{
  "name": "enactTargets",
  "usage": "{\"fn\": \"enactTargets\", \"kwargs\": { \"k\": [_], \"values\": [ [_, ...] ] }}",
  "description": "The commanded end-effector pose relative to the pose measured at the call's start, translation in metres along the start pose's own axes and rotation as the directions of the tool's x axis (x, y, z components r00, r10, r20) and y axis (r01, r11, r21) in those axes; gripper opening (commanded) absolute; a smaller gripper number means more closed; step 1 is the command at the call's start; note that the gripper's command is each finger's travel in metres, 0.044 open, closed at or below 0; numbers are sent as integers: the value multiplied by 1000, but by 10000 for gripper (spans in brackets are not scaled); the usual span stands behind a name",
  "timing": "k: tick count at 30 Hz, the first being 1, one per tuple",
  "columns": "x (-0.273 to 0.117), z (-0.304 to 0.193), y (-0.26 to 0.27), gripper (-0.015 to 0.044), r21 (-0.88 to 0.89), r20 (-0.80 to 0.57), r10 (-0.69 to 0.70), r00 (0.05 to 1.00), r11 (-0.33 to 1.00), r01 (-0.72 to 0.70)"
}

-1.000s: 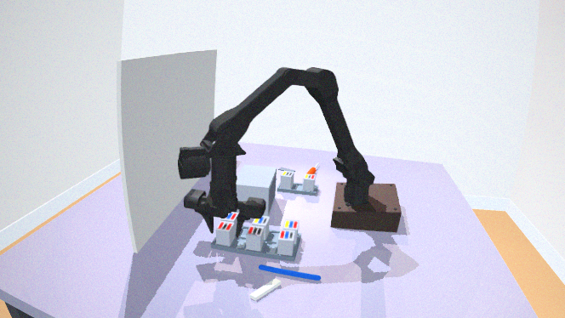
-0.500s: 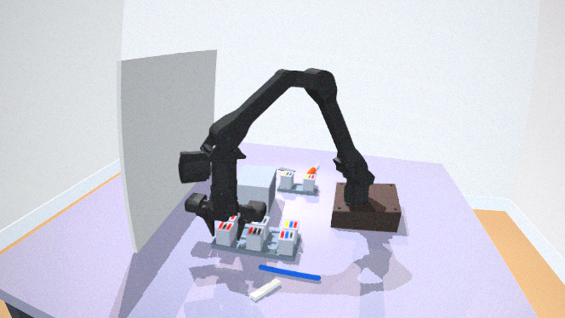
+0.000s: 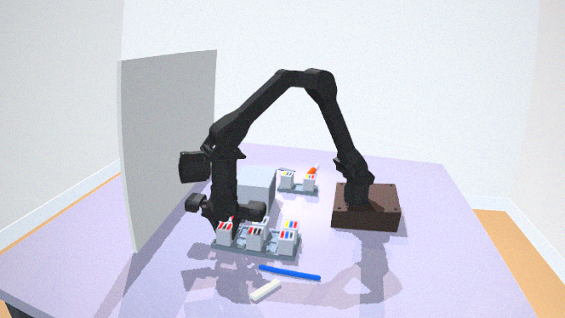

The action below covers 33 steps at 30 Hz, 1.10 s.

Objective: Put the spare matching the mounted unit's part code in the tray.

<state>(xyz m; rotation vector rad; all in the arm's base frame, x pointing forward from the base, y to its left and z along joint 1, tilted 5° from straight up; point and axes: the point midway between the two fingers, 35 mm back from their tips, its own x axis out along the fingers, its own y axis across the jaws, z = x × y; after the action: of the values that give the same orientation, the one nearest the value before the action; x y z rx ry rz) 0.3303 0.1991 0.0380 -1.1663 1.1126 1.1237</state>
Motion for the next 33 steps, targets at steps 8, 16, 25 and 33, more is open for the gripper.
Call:
{"fn": "enactTargets", "kwargs": {
  "k": [8, 16, 25, 33],
  "values": [
    [0, 0, 0, 0, 0, 1, 1, 1000, 1000, -1],
    [-39, 2, -2, 0, 0, -2, 0, 1000, 1000, 0],
    [-79, 0, 0, 0, 1, -5, -1, 1000, 1000, 1],
    [-82, 0, -1, 0, 3, -7, -1, 1000, 1000, 1]
  ]
}}
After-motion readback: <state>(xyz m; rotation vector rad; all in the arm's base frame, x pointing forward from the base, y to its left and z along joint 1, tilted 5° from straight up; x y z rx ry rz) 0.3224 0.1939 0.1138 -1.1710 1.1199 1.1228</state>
